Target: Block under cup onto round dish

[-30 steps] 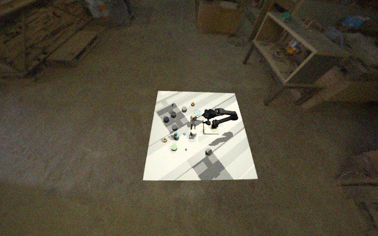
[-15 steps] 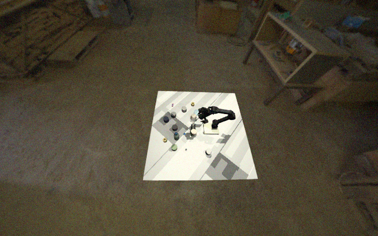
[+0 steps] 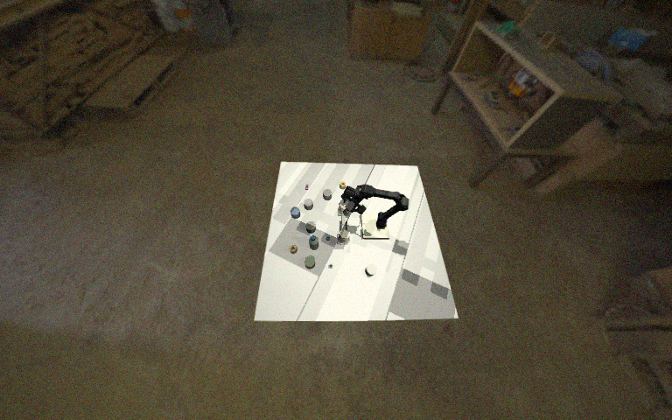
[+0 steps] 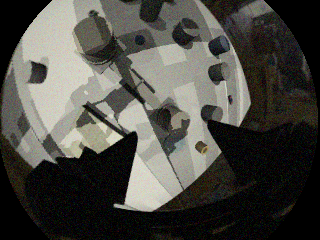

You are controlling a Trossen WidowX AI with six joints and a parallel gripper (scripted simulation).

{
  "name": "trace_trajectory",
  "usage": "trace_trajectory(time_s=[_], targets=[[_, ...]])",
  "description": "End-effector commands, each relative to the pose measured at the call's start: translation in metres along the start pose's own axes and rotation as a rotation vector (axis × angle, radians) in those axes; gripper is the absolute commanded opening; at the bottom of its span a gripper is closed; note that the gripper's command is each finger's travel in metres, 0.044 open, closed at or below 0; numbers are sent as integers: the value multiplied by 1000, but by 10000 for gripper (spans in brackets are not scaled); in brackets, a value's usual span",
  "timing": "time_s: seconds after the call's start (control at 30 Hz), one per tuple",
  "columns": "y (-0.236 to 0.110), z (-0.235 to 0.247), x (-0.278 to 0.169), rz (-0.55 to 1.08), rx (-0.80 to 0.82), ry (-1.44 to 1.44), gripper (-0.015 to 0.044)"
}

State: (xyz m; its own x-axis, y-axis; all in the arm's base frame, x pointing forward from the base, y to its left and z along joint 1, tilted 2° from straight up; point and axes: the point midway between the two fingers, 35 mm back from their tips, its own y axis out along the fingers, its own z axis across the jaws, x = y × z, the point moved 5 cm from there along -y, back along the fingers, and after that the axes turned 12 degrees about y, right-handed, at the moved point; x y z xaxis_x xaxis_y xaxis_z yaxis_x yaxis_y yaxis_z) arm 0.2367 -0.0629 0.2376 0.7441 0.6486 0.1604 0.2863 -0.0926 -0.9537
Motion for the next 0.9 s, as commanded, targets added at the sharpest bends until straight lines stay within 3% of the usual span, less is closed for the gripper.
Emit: trace_trajectory(time_s=[0.0,0.53,0.87], targets=[[12,-15,-1,29,49,-123,440],[76,-66,-25,55,288,-582,440],[86,-66,-28,52,298,-600,440]])
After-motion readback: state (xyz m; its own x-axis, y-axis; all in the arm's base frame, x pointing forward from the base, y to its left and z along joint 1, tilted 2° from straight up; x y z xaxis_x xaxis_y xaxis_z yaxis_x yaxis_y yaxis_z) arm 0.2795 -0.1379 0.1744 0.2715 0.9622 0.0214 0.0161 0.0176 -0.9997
